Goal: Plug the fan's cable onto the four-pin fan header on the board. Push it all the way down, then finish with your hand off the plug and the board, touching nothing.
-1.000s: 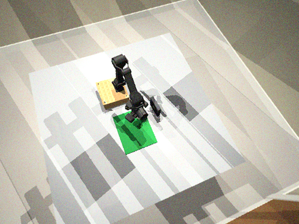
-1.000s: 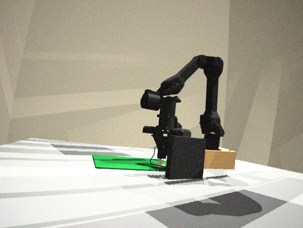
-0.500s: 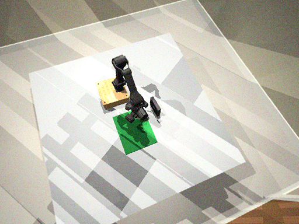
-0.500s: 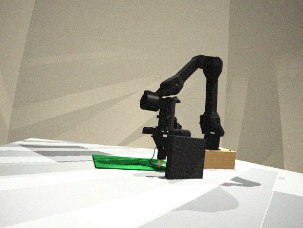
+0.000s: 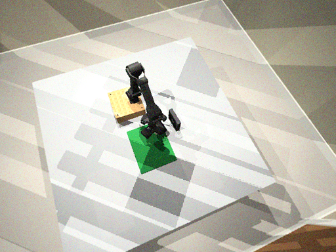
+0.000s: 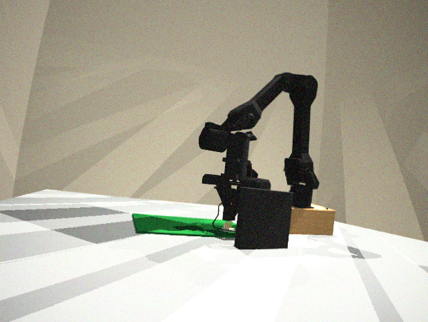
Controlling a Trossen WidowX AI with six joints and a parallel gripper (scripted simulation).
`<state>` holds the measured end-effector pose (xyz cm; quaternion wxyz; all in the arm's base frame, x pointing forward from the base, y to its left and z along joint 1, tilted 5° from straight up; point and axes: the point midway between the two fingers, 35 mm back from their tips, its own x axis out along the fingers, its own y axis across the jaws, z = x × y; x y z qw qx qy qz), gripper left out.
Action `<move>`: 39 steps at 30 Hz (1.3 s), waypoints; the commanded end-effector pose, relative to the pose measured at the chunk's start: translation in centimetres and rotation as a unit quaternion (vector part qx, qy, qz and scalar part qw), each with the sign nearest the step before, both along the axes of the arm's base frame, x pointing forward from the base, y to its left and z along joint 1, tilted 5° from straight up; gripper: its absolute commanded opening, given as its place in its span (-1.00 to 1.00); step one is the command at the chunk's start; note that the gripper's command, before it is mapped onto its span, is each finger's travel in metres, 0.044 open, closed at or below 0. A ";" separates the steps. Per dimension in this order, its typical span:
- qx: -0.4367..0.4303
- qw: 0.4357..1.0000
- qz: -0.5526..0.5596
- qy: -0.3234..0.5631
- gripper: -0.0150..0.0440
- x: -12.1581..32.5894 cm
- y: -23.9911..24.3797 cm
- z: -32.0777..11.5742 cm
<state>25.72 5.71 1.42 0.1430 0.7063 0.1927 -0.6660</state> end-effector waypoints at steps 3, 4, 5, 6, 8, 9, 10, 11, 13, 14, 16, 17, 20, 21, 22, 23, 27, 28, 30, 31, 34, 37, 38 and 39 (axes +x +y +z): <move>-0.002 1.000 0.001 -0.003 -0.49 0.0 -0.1 0.1; -0.002 1.000 0.001 -0.003 -0.49 -0.1 -0.1 0.1; -0.002 1.000 0.001 -0.003 -0.49 -0.1 -0.1 0.1; -0.002 1.000 0.001 -0.003 -0.49 -0.1 -0.1 0.1; -0.002 1.000 0.001 -0.003 -0.49 -0.2 -0.1 0.1; -0.002 1.000 0.001 -0.003 -0.49 -0.3 -0.1 0.1; -0.002 1.000 0.001 -0.003 -0.49 -0.3 -0.1 0.1; -0.002 1.000 0.001 -0.003 -0.49 -0.3 -0.2 0.1; -0.002 1.000 0.001 -0.003 -0.49 -0.4 -0.2 0.1; -0.002 1.000 0.001 -0.003 -0.49 -0.4 -0.2 0.1; -0.002 1.000 0.001 -0.003 -0.49 -0.4 -0.2 0.1; -0.002 1.000 0.001 -0.003 -0.49 -0.4 -0.2 0.1; -0.002 1.000 0.001 -0.003 -0.49 -0.4 -0.2 0.1; -0.002 1.000 0.001 -0.003 -0.49 -0.4 -0.2 0.1; -0.002 1.000 0.001 -0.003 -0.49 -0.3 -0.2 0.1; -0.002 1.000 0.001 -0.003 -0.49 -0.3 -0.2 0.1; -0.002 1.000 0.001 -0.003 -0.49 -0.2 -0.1 0.1; -0.002 1.000 0.002 -0.003 -0.49 -0.2 -0.1 0.1; -0.002 1.000 0.002 -0.003 -0.49 -0.1 -0.1 0.1; -0.002 1.000 0.002 -0.003 -0.49 -0.1 -0.1 0.1; -0.002 1.000 0.002 -0.003 -0.49 0.1 -0.1 0.1; -0.002 1.000 0.003 -0.003 -0.49 0.2 0.0 0.1; -0.002 1.000 0.003 -0.003 -0.49 0.3 0.0 0.1; -0.002 1.000 0.003 -0.003 -0.49 0.3 0.0 0.1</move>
